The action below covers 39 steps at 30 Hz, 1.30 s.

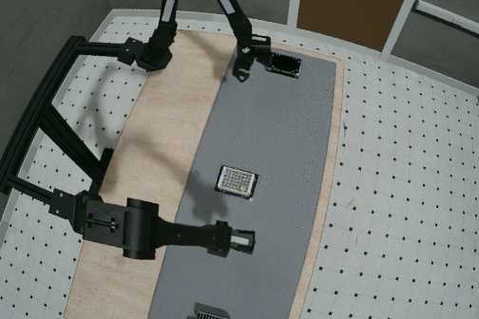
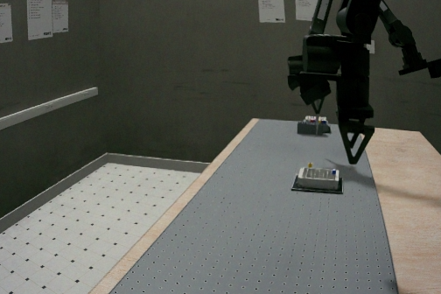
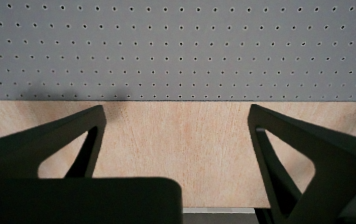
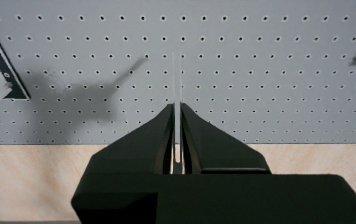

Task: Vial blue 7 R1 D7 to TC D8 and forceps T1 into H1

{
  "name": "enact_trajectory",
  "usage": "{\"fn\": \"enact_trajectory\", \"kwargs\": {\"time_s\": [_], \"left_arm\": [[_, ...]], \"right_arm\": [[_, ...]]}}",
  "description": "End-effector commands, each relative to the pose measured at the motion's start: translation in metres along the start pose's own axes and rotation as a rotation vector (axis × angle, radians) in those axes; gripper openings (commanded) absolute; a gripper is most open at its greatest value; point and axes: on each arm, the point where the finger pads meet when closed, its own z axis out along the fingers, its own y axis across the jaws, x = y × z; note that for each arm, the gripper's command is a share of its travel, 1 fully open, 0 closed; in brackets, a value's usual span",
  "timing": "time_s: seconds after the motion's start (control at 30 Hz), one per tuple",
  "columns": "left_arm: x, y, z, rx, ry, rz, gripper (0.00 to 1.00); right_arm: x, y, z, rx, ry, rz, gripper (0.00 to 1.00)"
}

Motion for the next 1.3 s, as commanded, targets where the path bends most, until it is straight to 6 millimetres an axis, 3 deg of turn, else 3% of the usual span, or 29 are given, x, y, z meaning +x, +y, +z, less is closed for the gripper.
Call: {"fn": "enact_trajectory", "kwargs": {"time_s": [0.0, 1.27], "left_arm": [[-0.008, 0.001, -0.002, -0.003, -0.016, 0.008, 1.0], [-0.008, 0.001, -0.002, -0.003, -0.016, 0.008, 1.0]], "right_arm": [[-0.014, -0.01, -0.011, -0.003, -0.021, 0.0, 0.07], [-0.034, -0.065, -0.015, 0.0, -0.031, 0.001, 0.07]]}}
